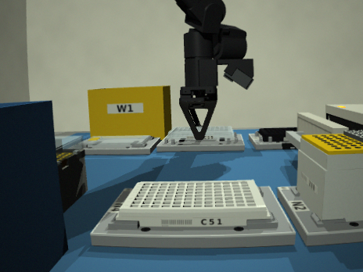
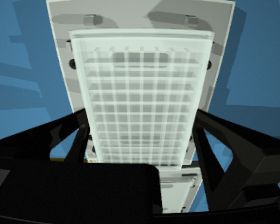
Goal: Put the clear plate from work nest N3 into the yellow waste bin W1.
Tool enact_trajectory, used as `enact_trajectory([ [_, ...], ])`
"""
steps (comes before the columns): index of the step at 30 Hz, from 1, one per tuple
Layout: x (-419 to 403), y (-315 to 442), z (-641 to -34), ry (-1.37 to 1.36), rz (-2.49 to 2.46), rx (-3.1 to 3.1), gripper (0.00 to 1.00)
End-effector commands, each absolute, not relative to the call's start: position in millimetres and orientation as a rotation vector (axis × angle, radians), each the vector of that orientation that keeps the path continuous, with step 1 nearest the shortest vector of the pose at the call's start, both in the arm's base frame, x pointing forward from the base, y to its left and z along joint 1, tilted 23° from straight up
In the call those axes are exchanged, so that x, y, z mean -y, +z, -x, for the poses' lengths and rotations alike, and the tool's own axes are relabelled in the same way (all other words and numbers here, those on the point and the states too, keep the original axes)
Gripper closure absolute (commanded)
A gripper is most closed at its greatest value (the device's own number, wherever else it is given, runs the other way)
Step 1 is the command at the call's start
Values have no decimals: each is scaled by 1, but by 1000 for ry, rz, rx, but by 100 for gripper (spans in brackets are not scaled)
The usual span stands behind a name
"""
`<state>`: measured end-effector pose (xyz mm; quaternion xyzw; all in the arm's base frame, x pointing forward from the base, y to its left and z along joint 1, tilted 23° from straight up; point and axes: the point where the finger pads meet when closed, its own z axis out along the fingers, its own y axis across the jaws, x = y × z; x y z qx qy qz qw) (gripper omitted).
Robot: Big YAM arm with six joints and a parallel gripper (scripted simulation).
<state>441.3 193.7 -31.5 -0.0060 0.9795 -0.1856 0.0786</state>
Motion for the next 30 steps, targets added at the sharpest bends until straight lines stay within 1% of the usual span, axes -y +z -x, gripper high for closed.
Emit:
enact_trajectory([
  [1,-217,-2,-459,-495,8,-2881,100],
  [15,-224,16,-455,-492,8,-2881,100],
  [18,-223,6,-453,-513,15,-2897,100],
  [21,-226,21,-454,-491,8,-2882,100],
  [30,-230,31,-451,-493,9,-2885,100],
])
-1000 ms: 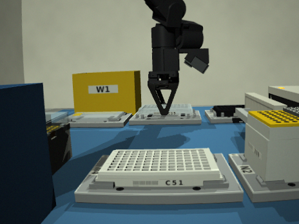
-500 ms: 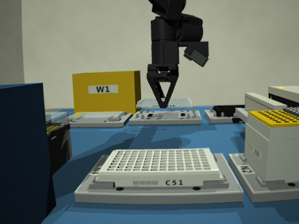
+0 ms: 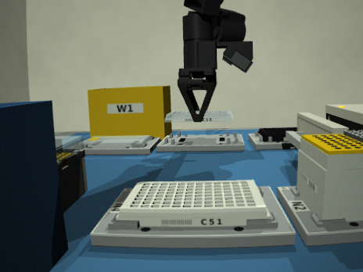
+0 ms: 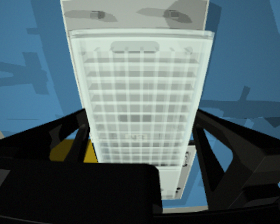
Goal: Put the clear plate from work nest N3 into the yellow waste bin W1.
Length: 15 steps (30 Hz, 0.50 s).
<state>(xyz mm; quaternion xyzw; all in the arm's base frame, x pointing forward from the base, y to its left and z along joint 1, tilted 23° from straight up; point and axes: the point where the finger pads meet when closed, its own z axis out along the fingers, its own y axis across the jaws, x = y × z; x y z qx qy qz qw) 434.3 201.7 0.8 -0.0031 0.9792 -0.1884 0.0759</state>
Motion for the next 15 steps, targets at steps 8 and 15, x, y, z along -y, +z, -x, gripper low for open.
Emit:
enact_trajectory([
  [8,-233,40,-450,-487,7,-2882,100],
  [15,-236,46,-448,-492,9,-2887,100],
])
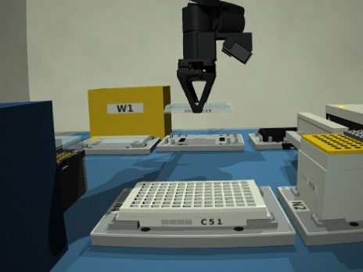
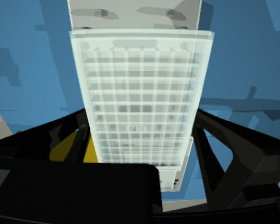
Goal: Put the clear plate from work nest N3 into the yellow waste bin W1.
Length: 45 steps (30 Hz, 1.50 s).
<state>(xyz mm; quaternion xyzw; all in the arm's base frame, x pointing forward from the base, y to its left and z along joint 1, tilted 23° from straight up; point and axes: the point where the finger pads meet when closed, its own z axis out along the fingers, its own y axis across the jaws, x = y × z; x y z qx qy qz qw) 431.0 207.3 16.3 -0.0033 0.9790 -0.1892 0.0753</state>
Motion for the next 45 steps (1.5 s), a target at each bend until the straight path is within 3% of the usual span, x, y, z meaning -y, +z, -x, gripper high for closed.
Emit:
enact_trajectory([
  [1,-237,48,-447,-491,9,-2886,100],
  [45,-255,98,-437,-482,7,-2884,100],
])
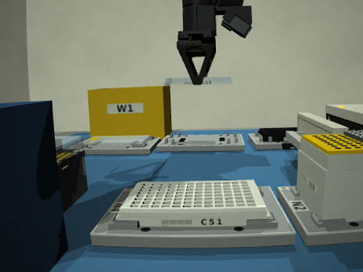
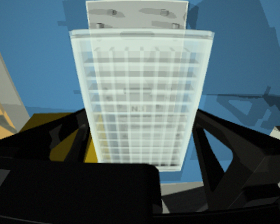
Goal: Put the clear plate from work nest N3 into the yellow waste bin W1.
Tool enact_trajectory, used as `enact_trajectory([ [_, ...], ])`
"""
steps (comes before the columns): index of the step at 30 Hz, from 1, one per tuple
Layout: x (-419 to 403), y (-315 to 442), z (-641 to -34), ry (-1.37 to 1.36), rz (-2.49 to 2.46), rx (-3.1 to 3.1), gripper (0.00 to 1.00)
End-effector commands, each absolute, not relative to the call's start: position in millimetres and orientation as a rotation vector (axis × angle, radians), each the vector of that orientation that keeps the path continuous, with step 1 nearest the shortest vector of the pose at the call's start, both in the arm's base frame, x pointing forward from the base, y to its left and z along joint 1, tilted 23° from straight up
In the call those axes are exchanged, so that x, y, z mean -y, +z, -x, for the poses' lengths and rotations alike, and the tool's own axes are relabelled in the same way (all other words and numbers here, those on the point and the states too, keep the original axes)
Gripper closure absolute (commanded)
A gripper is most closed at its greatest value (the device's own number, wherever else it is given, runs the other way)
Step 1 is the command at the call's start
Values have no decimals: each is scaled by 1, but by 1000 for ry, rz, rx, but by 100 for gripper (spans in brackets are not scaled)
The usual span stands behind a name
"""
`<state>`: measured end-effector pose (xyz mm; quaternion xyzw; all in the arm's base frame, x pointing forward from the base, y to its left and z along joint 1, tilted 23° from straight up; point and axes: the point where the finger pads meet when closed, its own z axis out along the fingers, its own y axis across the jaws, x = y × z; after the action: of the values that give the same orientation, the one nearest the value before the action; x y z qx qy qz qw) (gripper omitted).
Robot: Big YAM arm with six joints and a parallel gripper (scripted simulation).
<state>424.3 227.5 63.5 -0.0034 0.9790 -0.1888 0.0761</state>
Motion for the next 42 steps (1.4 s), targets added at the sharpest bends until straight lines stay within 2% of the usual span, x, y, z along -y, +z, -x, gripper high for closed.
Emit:
enact_trajectory([
  [1,-255,100,-437,-480,6,-2883,100],
  [42,-258,103,-435,-491,18,-2890,100],
])
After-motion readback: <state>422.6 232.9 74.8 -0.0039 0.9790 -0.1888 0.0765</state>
